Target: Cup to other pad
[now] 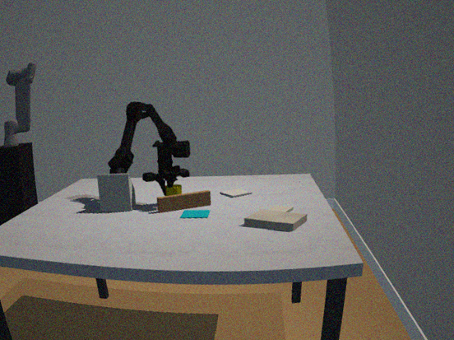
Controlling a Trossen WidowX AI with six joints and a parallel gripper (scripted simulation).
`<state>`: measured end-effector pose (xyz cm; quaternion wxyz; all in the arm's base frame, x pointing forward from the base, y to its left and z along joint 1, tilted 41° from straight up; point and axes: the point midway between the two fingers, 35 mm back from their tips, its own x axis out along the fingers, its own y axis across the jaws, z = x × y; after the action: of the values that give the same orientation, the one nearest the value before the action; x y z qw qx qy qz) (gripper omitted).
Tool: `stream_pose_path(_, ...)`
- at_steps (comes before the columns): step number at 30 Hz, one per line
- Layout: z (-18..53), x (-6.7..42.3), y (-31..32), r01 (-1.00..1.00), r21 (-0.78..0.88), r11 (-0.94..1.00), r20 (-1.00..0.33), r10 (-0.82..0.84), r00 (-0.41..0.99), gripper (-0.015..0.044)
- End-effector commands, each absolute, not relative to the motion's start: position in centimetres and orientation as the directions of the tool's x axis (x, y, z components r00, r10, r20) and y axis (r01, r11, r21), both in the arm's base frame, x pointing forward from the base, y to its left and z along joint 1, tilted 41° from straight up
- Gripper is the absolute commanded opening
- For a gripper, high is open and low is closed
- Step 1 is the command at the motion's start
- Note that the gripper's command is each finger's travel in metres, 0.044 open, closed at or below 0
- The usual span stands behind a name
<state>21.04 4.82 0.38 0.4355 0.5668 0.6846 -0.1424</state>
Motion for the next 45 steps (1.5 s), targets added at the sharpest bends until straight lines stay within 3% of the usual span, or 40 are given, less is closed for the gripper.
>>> stream_pose_path(1, 0.4, 21.1, 4.8, 0.900, 0.299, 0.317, -0.758, 0.652, 0.022, 0.0000)
stream_pose_path(28, 6.3, 21.2, -0.8, 0.903, 0.294, 0.314, -0.757, 0.653, 0.019, 0.0000)
stream_pose_path(45, 6.2, 21.1, -0.7, 0.905, 0.293, 0.308, -0.754, 0.656, 0.021, 0.0000)
